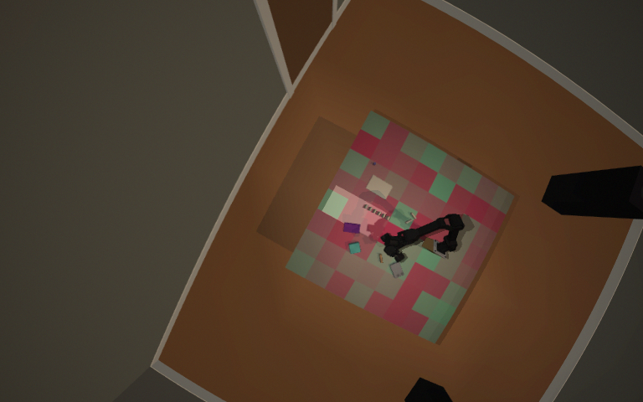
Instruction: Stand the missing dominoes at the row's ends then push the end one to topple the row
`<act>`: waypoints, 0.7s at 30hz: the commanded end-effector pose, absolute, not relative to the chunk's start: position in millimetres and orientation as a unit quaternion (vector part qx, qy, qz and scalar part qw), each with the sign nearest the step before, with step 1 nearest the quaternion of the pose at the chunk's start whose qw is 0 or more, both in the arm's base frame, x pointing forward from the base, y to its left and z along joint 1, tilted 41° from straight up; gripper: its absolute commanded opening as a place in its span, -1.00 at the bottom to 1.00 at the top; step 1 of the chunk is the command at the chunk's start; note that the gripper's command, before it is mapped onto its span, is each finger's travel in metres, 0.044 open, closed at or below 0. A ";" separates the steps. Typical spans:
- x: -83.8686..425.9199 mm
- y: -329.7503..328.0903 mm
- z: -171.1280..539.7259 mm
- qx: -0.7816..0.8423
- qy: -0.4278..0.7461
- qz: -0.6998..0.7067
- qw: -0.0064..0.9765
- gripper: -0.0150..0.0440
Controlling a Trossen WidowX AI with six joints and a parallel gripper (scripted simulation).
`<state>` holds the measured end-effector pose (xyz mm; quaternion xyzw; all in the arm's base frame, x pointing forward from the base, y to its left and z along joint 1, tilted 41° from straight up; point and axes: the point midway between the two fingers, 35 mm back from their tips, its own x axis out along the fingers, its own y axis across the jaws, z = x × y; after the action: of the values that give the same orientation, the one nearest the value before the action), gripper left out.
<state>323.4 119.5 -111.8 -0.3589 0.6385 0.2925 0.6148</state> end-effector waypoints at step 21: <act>324.1 108.4 -103.0 -0.297 0.466 0.391 0.736 -0.13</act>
<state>325.5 109.5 -109.5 -0.3004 0.4999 0.3785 0.7187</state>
